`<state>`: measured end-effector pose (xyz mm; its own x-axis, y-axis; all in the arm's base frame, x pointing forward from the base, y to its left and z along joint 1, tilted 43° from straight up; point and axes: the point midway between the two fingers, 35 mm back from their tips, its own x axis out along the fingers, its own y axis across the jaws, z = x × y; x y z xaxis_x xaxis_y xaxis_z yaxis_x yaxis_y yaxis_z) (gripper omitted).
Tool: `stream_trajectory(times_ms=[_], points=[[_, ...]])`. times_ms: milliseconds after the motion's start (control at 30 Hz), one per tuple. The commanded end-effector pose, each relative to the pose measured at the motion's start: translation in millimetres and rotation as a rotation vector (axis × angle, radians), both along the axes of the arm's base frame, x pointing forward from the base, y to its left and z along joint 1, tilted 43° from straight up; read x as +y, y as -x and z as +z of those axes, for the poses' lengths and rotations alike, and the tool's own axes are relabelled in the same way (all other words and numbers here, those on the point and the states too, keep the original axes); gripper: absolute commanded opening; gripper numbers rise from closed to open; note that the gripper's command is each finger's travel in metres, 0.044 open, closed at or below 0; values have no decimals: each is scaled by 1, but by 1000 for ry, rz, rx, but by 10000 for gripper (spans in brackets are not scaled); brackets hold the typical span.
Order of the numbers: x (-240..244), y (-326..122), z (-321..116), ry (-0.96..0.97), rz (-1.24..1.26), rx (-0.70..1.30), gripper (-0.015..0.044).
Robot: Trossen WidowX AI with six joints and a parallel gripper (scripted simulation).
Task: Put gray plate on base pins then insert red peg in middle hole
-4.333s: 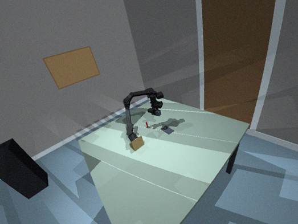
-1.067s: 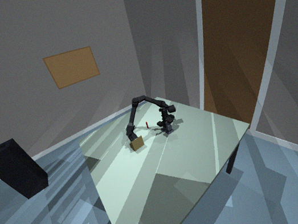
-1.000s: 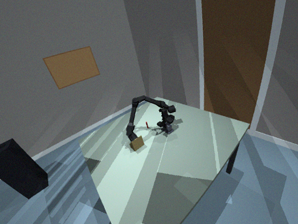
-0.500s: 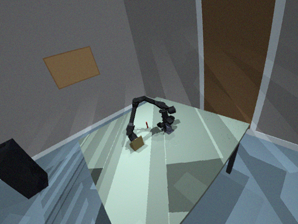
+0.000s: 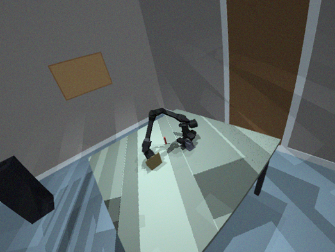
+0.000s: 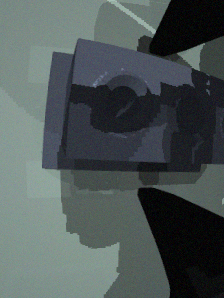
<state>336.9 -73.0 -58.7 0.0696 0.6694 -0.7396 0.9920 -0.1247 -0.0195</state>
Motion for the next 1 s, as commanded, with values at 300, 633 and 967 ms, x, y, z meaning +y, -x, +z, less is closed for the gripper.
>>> stream_trajectory(times_ms=[300,633,967], points=[[-67,3,69,1,0,7,440],[-82,3,84,-2,1,9,440],[1,39,173,17,211,-179,440]])
